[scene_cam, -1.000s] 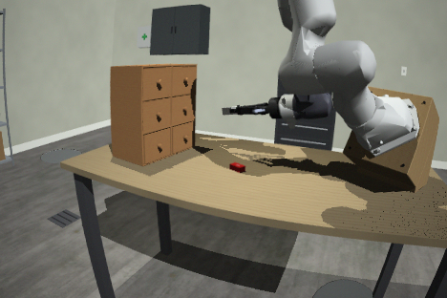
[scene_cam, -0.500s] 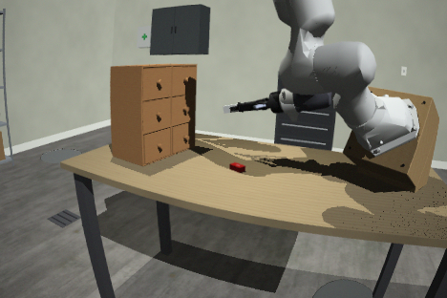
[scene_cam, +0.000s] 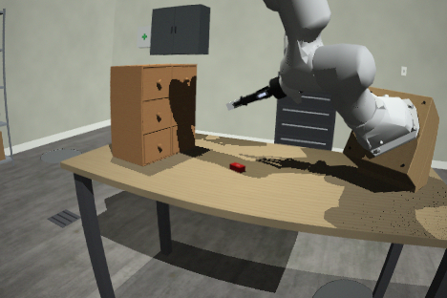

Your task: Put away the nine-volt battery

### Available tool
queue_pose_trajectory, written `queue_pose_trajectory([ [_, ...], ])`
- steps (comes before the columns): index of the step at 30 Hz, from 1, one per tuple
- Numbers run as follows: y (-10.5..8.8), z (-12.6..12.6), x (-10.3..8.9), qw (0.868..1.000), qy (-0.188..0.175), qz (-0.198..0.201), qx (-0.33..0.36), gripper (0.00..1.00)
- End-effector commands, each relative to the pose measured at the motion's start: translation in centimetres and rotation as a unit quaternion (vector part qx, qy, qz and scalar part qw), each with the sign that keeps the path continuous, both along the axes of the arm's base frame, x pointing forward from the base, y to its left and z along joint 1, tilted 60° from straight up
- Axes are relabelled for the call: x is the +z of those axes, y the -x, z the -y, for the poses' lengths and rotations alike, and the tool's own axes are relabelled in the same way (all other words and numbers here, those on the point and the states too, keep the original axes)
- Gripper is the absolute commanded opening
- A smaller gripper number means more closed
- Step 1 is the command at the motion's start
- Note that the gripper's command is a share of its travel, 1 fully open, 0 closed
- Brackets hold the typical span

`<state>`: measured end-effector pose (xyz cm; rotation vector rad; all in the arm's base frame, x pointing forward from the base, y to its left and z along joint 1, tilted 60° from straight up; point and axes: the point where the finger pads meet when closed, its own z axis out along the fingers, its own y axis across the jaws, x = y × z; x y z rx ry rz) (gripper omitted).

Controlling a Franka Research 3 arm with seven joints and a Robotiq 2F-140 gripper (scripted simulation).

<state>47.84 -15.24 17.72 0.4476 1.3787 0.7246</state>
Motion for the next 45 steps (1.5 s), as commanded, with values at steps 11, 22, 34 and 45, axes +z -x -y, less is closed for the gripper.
queue_pose_trajectory([
  [11, 2.9, 0.6, -0.4, 0.983, -0.027, -0.121, 0.133, 0.00],
  [22, 5.5, 1.6, -0.2, 0.951, 0.002, -0.209, 0.228, 0.00],
  [34, 9.1, 3.1, 0.0, 0.877, 0.042, -0.324, 0.352, 0.00],
  [45, 10.2, 3.6, 0.1, 0.847, 0.054, -0.358, 0.390, 0.00],
])
